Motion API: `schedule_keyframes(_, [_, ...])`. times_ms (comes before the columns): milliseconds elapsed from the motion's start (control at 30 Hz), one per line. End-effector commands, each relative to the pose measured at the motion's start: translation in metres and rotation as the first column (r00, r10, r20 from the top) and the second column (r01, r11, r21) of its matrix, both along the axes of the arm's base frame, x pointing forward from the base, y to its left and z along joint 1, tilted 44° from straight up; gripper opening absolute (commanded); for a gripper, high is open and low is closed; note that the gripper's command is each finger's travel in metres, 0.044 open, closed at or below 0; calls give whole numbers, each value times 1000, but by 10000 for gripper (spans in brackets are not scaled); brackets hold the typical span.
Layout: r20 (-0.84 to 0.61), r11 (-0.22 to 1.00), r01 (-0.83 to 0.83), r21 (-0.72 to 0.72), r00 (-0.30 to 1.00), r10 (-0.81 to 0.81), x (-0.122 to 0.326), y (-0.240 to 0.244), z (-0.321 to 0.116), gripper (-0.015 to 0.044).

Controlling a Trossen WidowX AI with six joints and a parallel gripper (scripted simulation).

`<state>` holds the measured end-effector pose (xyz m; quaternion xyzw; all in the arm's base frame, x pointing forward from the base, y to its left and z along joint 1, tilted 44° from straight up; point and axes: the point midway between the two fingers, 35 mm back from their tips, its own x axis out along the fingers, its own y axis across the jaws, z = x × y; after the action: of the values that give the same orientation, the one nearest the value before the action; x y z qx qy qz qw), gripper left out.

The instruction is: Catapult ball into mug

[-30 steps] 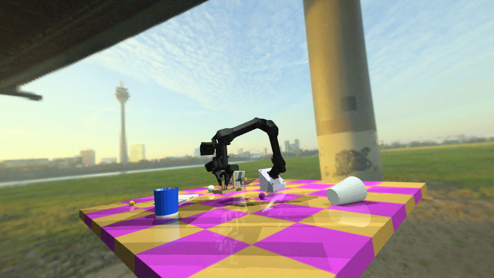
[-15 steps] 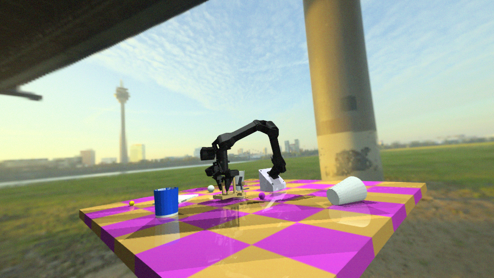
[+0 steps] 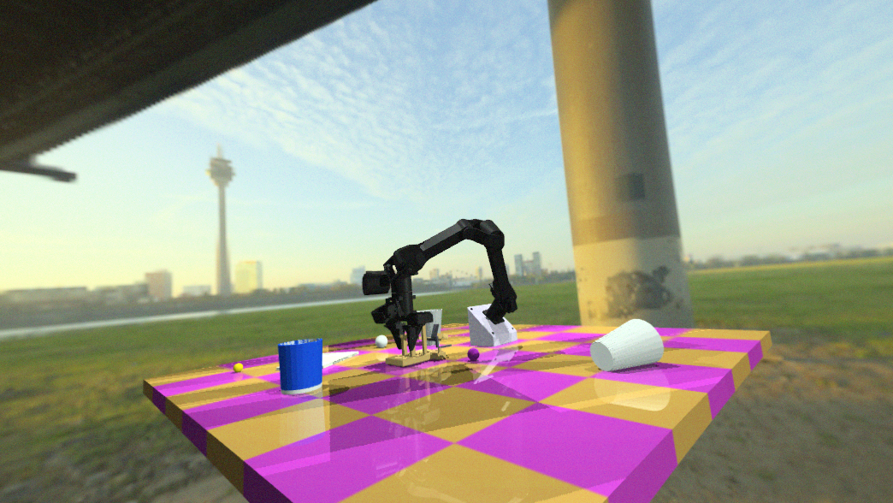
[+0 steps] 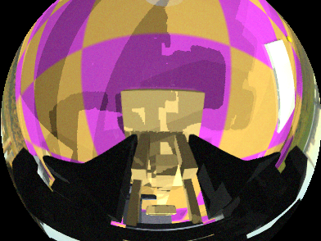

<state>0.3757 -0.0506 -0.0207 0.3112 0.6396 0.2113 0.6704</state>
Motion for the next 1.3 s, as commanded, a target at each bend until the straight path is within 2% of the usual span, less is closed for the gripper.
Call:
schedule_keyframes(0, [1, 1000, 1, 0, 1000, -1, 0, -1, 1, 79])
schedule_keyframes(367, [1, 1000, 1, -1, 1000, -1, 0, -3, 3, 368])
schedule_keyframes(467, [1, 1000, 3, -5, 1000, -3, 0, -31, 29, 440])
schedule_keyframes(567, [0, 1000, 3, -5, 1000, -3, -7, -63, 64, 440])
schedule_keyframes(633, [0, 1000, 3, -4, 1000, -3, -9, -70, 73, 440])
schedule_keyframes(933, [-6, 1000, 6, 0, 1000, -6, -11, -65, 67, 440])
schedule_keyframes(1100, [-5, 1000, 6, 2, 1000, -6, -7, -35, 36, 440])
schedule_keyframes(1267, [-5, 1000, 6, 2, 1000, -6, -7, -33, 34, 440])
